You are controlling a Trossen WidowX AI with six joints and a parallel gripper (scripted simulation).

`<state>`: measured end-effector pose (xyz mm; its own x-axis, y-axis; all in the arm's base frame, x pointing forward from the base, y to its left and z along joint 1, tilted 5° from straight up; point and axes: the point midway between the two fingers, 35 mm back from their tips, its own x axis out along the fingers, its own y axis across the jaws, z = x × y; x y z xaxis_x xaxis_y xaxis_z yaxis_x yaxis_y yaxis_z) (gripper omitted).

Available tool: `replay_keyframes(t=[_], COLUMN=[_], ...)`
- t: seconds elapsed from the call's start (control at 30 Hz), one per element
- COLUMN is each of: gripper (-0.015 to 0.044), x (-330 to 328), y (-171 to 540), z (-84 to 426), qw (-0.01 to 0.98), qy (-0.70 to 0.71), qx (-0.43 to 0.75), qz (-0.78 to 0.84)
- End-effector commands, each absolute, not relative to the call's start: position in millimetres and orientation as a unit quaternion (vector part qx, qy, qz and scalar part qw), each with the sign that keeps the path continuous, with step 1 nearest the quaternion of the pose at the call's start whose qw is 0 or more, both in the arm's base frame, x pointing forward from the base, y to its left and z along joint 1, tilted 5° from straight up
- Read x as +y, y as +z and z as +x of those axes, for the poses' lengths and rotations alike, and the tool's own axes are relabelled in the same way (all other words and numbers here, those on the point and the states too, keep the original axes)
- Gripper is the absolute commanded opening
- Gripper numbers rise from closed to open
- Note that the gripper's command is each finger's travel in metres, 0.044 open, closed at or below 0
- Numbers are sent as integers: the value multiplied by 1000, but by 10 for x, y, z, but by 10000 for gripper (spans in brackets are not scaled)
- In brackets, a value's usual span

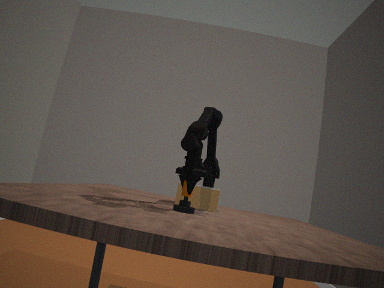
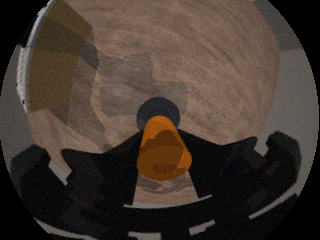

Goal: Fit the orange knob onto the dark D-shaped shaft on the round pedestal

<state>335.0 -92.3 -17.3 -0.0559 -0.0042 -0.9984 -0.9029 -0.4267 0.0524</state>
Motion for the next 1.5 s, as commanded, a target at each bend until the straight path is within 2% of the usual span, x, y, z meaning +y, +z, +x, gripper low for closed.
replay_keyframes(t=[0.0,0.3,1.47], gripper=[0,0,0], x=[-929,-931,-920], y=[-133,-114,-131], z=[3352,3367,3321], qw=[365,302,299], qy=[612,649,651], qx=[390,323,321], qz=[-583,-618,-620])
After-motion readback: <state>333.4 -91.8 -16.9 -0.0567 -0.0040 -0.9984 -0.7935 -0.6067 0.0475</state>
